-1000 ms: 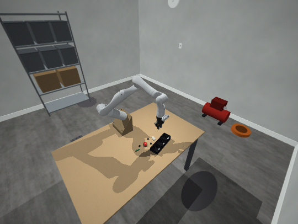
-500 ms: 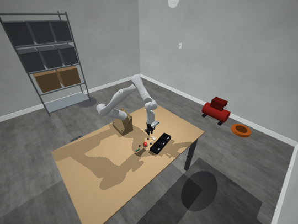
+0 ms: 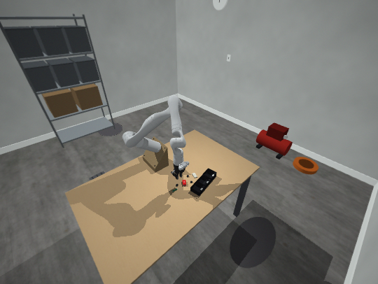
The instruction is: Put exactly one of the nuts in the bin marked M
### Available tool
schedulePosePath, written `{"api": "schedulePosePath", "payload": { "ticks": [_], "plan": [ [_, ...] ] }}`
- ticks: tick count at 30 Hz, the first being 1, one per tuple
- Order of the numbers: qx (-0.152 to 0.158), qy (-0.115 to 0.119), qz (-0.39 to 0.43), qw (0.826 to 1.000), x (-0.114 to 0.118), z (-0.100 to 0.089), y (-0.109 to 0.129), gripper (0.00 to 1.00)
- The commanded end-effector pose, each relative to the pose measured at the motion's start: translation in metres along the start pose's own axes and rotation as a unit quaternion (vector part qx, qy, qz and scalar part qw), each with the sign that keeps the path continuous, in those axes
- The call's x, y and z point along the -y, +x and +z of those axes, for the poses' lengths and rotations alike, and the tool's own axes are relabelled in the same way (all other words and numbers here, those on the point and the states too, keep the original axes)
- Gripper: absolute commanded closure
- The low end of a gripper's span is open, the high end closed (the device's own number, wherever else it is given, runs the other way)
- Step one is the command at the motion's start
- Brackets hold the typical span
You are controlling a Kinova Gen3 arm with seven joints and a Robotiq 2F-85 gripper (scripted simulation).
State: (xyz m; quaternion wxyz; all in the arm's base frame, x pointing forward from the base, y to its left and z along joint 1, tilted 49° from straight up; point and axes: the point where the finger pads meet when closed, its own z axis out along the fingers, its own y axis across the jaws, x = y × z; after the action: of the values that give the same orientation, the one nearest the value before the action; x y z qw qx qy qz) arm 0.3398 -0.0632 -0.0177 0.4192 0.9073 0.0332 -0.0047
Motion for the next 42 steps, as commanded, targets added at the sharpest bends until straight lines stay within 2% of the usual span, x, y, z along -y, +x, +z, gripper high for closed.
{"api": "schedulePosePath", "payload": {
  "ticks": [1, 42],
  "plan": [
    [0.003, 0.007, 0.008, 1.000, -0.019, 0.009, -0.008, 0.69],
    [0.006, 0.006, 0.007, 1.000, -0.013, 0.009, -0.008, 0.69]
  ]
}}
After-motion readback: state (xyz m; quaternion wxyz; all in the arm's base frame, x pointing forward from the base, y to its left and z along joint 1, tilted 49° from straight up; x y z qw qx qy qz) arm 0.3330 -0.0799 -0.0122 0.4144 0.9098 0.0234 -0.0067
